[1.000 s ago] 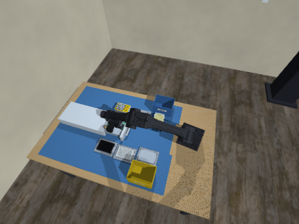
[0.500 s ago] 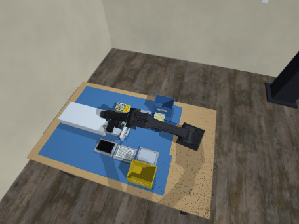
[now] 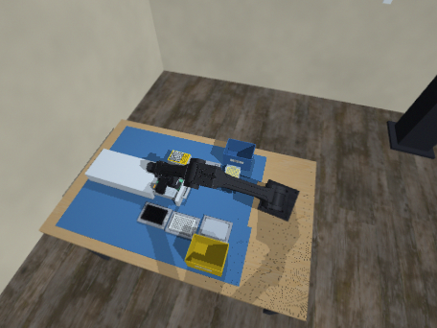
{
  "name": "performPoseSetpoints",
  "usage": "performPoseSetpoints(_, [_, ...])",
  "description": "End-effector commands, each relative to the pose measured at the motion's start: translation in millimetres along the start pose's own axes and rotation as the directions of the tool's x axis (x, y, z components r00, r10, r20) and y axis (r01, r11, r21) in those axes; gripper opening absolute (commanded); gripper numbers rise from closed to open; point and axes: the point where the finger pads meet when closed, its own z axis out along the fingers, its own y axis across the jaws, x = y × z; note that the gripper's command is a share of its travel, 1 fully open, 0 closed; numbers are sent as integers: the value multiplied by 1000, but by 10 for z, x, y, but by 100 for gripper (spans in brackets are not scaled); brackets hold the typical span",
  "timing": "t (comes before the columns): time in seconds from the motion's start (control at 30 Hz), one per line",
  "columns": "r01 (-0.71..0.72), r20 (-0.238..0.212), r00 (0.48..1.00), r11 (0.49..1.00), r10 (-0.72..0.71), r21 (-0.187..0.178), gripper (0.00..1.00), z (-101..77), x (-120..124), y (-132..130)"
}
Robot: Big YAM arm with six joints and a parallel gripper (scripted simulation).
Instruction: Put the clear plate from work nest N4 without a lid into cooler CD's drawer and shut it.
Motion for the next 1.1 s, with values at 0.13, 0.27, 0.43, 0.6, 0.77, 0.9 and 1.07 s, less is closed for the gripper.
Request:
performPoseSetpoints(0.13, [38, 2, 999, 998, -38, 48, 100, -33, -175, -299])
performPoseSetpoints(0.27, [38, 2, 999, 998, -38, 48, 100, -33, -175, -299])
performPoseSetpoints(0.43, [68, 1, 998, 995, -68, 72, 100, -347, -299, -363])
performPoseSetpoints(0.6, [48, 1, 999, 997, -48, 61, 100, -354, -171, -332])
performPoseSetpoints(0.77, [36, -1, 999, 996, -36, 77, 100, -493, -93, -365])
performPoseSetpoints(0.9, [33, -1, 999, 996, -33, 81, 100, -592, -81, -351])
performPoseSetpoints(1.07, [21, 0, 1000, 998, -21, 57, 100, -514, -10, -286])
